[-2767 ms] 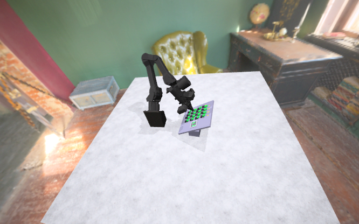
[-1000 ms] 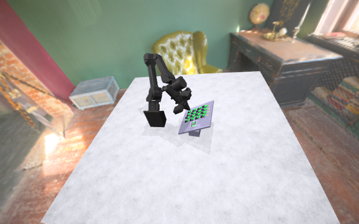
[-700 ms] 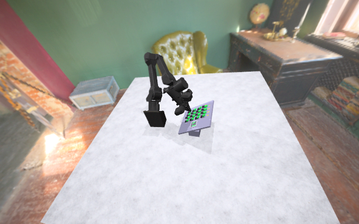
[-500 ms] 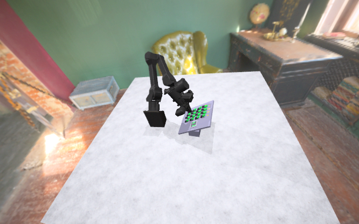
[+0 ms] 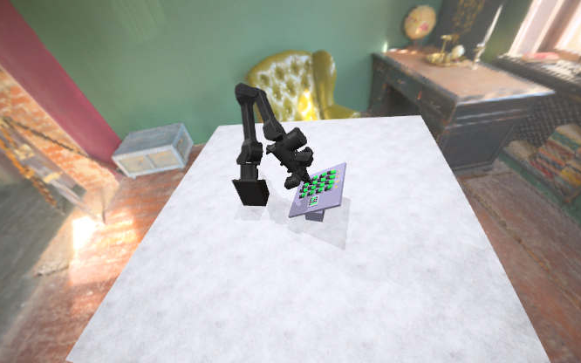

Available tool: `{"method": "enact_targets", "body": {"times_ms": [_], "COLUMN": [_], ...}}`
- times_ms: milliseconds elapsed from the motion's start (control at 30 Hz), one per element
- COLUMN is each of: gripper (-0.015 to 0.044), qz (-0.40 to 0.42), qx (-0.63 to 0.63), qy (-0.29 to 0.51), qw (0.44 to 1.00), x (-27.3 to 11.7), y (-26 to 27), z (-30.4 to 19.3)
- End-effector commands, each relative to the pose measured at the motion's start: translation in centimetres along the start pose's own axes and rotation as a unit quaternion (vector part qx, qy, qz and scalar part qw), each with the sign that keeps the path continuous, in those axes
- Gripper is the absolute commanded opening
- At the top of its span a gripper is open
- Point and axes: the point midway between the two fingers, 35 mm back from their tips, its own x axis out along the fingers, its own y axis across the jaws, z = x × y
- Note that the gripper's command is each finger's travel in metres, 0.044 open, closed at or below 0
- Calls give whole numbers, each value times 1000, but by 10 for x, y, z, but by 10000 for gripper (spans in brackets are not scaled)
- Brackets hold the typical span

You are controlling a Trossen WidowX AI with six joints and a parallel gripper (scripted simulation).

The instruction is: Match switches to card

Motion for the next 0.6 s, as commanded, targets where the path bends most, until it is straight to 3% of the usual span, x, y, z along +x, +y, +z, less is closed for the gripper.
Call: {"method": "enact_targets", "body": {"times_ms": [0, 567], "gripper": [0, 0], "qz": [-2, -2], "qx": [1, 1], "qy": [-1, -1], "qw": [1000, 1000], "x": [0, 2], "y": [-1, -1], "z": [0, 0]}}
